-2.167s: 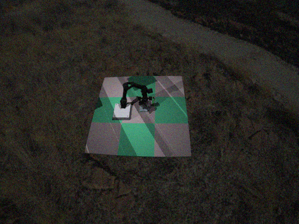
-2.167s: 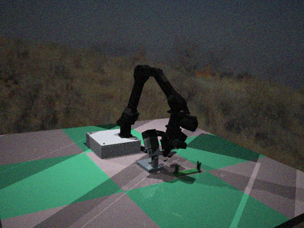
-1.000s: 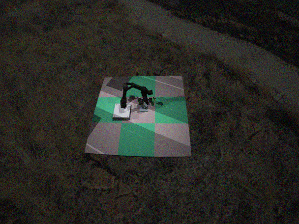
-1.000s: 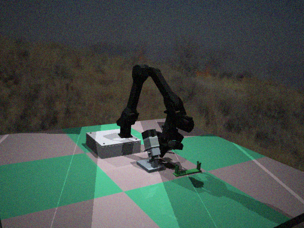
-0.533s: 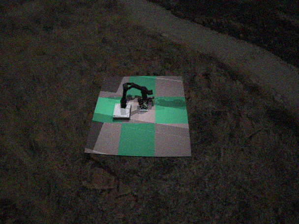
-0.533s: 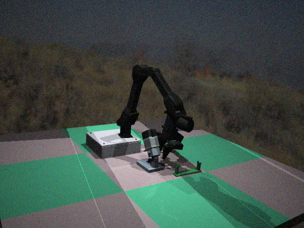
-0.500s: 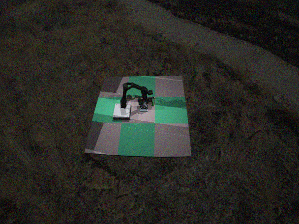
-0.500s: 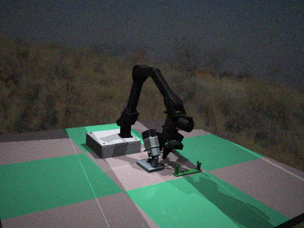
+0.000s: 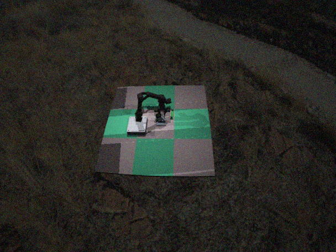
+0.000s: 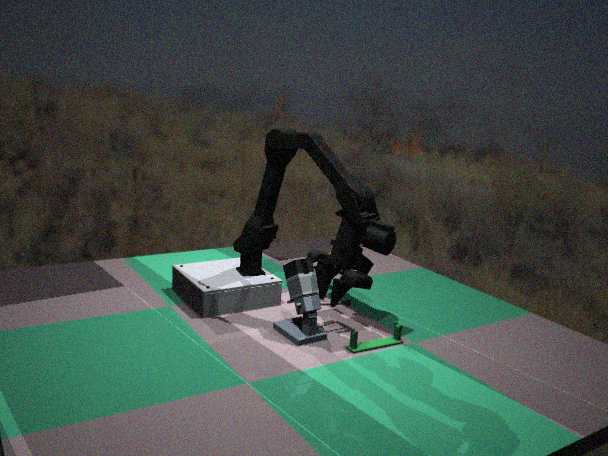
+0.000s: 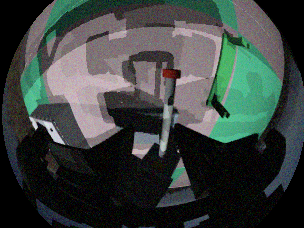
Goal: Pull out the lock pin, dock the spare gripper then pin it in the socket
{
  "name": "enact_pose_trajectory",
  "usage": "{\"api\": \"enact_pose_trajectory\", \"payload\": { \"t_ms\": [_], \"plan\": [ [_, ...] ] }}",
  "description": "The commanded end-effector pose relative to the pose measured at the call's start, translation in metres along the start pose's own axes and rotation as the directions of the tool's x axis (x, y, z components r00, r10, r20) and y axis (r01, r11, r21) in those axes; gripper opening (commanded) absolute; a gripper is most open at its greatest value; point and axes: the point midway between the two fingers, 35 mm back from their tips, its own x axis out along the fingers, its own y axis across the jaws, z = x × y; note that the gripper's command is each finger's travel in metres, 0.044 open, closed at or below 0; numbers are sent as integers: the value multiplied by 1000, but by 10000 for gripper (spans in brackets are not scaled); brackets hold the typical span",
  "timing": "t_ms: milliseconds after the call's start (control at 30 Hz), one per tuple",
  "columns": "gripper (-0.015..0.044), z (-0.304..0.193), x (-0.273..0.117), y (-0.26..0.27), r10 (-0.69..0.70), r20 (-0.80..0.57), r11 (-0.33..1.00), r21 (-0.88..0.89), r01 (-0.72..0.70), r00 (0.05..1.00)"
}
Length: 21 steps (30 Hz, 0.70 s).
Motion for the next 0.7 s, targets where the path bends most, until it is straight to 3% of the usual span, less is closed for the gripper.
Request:
{"api": "enact_pose_trajectory", "payload": {
  "t_ms": [0,667],
  "plan": [
    [200,4,-10,0,-2,2,1000,1,2,1000],
    [200,22,-54,9,21,-23,1000,-16,-21,1000]
  ]
}}
